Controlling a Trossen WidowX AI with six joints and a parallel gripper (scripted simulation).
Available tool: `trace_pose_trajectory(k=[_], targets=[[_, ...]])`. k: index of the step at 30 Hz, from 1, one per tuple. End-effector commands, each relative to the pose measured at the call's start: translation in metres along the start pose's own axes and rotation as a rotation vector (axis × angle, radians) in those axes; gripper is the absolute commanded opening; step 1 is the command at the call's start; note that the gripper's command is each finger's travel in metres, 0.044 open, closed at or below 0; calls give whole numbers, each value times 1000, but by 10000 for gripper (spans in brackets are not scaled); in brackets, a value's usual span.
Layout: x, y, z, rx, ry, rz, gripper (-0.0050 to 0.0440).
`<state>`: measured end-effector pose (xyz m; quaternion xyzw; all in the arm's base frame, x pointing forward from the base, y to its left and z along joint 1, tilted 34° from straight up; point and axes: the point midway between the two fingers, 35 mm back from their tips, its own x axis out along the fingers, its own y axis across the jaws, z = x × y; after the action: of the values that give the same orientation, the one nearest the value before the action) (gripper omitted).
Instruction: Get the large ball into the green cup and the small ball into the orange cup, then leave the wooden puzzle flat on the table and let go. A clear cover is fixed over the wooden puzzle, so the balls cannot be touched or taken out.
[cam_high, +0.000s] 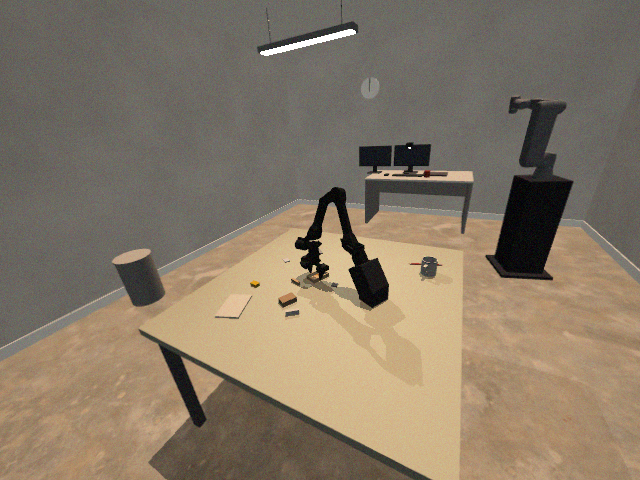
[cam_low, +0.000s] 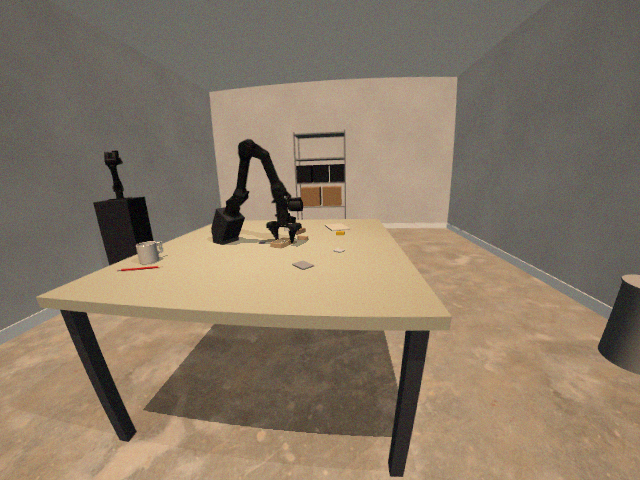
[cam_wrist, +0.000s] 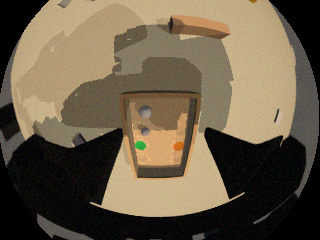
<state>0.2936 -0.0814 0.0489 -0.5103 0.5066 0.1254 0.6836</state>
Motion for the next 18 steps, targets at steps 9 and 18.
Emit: trace_pose_trajectory(k=[9,18], targets=[[9,4,-2,-4,4,13,416],[9,4,-2,-4,4,13,363]])
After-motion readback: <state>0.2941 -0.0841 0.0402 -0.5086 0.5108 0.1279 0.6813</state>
